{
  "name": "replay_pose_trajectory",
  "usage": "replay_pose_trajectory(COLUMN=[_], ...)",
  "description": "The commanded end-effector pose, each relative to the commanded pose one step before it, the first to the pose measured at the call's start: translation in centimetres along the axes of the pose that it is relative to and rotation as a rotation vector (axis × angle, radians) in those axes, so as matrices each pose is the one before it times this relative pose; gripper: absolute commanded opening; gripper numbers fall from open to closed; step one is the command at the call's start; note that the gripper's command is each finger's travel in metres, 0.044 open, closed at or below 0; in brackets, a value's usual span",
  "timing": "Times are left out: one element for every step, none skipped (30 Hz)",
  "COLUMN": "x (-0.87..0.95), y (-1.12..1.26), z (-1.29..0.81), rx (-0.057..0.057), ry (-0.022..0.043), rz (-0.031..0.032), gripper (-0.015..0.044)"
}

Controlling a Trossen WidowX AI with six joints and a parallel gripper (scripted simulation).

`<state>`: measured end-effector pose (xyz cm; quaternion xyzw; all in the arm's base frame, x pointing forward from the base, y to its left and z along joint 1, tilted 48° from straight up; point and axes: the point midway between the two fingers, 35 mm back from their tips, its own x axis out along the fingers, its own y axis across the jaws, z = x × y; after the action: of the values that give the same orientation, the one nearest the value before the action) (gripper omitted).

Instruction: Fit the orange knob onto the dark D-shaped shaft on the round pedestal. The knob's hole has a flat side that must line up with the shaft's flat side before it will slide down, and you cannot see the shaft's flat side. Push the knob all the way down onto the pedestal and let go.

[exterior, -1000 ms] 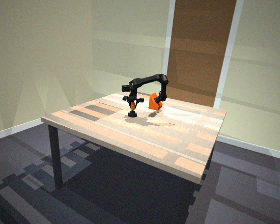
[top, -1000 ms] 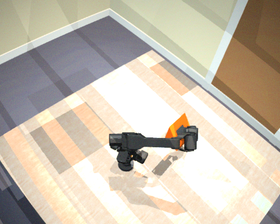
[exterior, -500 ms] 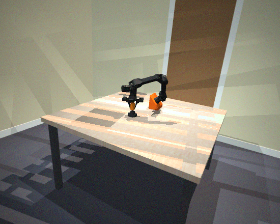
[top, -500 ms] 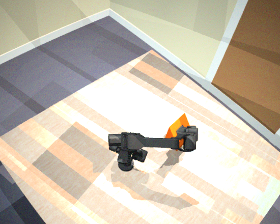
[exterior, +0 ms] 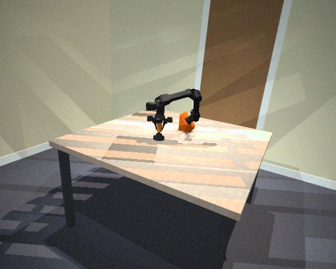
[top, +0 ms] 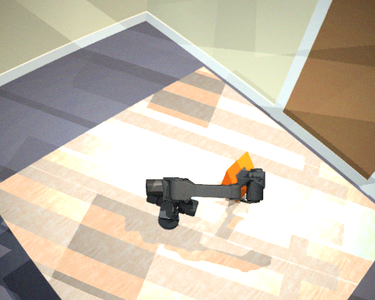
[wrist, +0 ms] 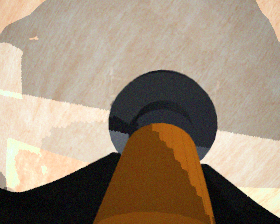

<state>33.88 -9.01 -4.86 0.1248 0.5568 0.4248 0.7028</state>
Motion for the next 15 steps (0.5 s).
replay_pose_trajectory(x=[-0.375,-0.016,-0.002,0.003,0.0,0.0,0.0,0.022,0.026,0.034,0.038,0.042,0.044,0.043,0.048], y=[0.17,0.072,0.012,-0.018,0.024,0.0,0.0,-0.008,-0.019,-0.021,-0.024,-0.027,-0.03,-0.047,-0.061], z=[-0.155,-0.061,-0.036,-0.001,-0.004,0.0,0.0,0.002,0.007,0.007,0.008,0.007,0.004,0.002,-0.009], rx=[-0.1106,-0.0304,-0.0103,0.0,0.0,0.0,0.0,0.0,0.0,0.0,0.0,0.0,0.0,0.0,0.0], ry=[-0.00452,0.00003,0.00002,0.0,0.0,0.0,0.0,-0.00001,-0.00001,-0.00002,-0.00002,-0.00002,-0.00002,-0.00002,-0.00001], rz=[-0.00414,0.00003,0.0,-0.00001,0.00001,0.0,0.0,0.0,0.0,0.0,0.0,0.0,0.0,-0.00001,-0.00002], gripper=[0.0,0.0,0.0,0.0,0.0,0.0,0.0,0.0,0.0,0.0,0.0,0.0,0.0,0.0,0.0])
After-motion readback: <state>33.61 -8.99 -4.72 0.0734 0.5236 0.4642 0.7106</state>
